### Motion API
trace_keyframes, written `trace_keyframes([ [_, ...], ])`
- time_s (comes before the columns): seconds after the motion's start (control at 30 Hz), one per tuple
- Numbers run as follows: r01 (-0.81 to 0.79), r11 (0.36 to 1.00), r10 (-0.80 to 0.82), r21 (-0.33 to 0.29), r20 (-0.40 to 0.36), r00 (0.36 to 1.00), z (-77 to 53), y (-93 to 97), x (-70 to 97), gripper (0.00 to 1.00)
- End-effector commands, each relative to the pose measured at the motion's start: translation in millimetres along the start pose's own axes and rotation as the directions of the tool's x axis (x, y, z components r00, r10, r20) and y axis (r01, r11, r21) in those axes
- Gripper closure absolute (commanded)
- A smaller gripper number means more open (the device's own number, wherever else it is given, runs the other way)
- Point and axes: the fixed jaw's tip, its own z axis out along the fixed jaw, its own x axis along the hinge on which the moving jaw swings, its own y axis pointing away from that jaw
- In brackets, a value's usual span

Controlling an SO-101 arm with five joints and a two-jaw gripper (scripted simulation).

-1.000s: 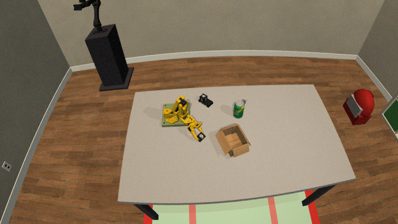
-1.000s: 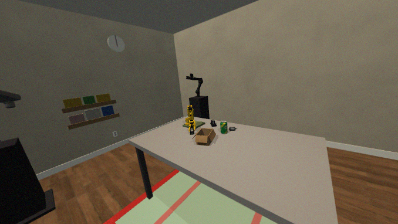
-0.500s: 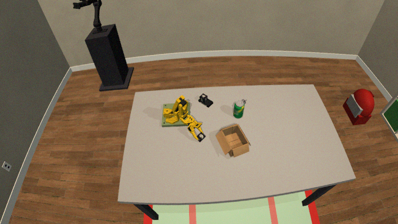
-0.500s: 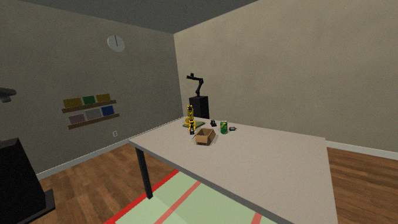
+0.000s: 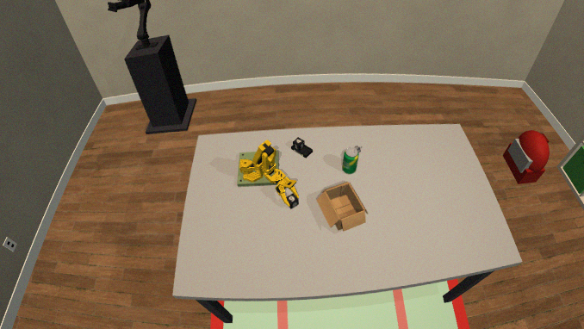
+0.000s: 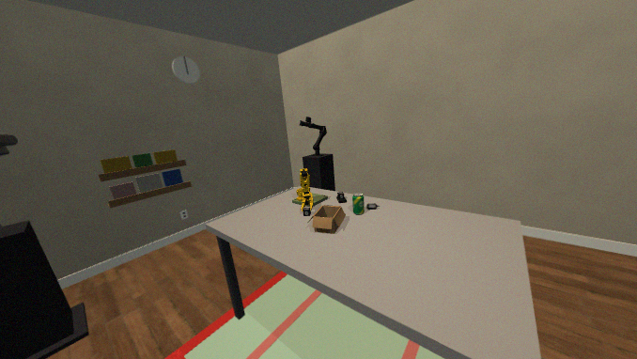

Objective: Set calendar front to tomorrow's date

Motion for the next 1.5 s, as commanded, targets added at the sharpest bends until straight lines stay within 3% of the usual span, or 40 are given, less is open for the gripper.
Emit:
trace_keyframes([
  [0.0,0.004,1.0,-0.004,0.008,0.005,1.0,0.8,-2.0,-0.1,0.67],
  [0.5,-0.006,1.0,0.006,0.008,0.005,1.0,0.5,-1.9,-0.2,0.64],
  [0.67,-0.138,0.99,0.138,0.003,0.011,0.99,-3.4,-1.3,-0.9,0.64],
  [0.9,-0.472,0.882,0.472,-0.013,0.015,0.881,-13.9,0.1,-3.2,0.64],
  [0.97,-0.472,0.882,0.472,-0.013,0.015,0.881,-13.9,0.1,-3.2,0.64],
  [1.0,-0.582,0.813,0.583,-0.019,0.016,0.813,-17.9,-0.1,-4.1,0.64],
  [1.07,-0.62,0.784,0.62,-0.018,0.011,0.784,-19.4,0.0,-4.0,0.64],
  [1.47,-0.626,0.779,0.626,-0.013,0.003,0.779,-19.3,0.3,-3.9,0.64],
])
